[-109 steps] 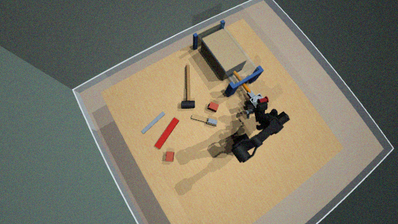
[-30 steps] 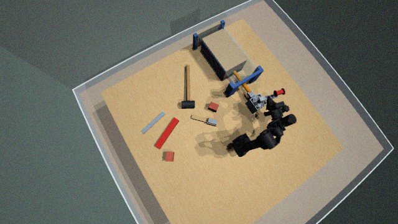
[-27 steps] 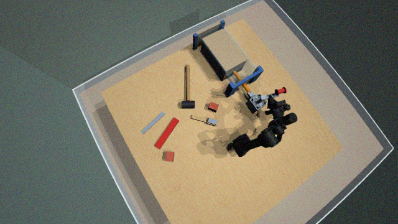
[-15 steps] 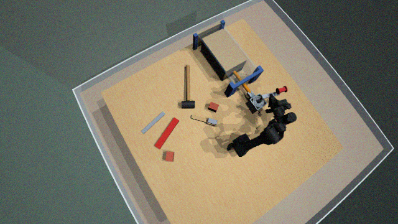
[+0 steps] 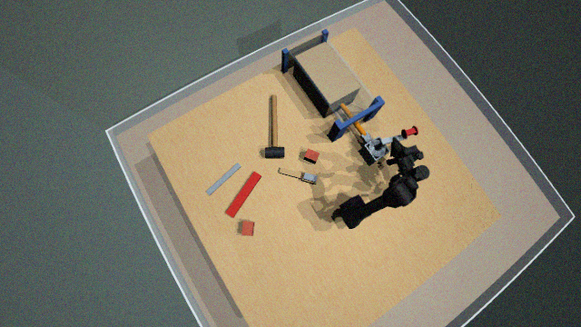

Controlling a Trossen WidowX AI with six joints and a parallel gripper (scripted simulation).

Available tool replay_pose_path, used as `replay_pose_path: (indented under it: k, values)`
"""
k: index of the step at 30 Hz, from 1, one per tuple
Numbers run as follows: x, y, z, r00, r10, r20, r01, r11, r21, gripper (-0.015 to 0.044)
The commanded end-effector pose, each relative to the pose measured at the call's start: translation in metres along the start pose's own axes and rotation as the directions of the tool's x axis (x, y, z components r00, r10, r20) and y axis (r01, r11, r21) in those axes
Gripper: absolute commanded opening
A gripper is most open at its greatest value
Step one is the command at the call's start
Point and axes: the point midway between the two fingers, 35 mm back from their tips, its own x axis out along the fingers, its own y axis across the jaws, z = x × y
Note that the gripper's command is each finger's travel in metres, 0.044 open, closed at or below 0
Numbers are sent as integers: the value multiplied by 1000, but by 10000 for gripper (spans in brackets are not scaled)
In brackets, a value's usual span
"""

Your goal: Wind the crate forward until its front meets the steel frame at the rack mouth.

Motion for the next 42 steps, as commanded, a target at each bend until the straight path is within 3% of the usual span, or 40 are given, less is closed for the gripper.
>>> replay_pose_path:
  k: [1, 42]
  values:
    - [0, -4, 0, 1000, 1, -3, -1, 1000, 2, 0]
    - [-7, -21, -3, 1000, 0, 3, 0, 1000, 0, 0]
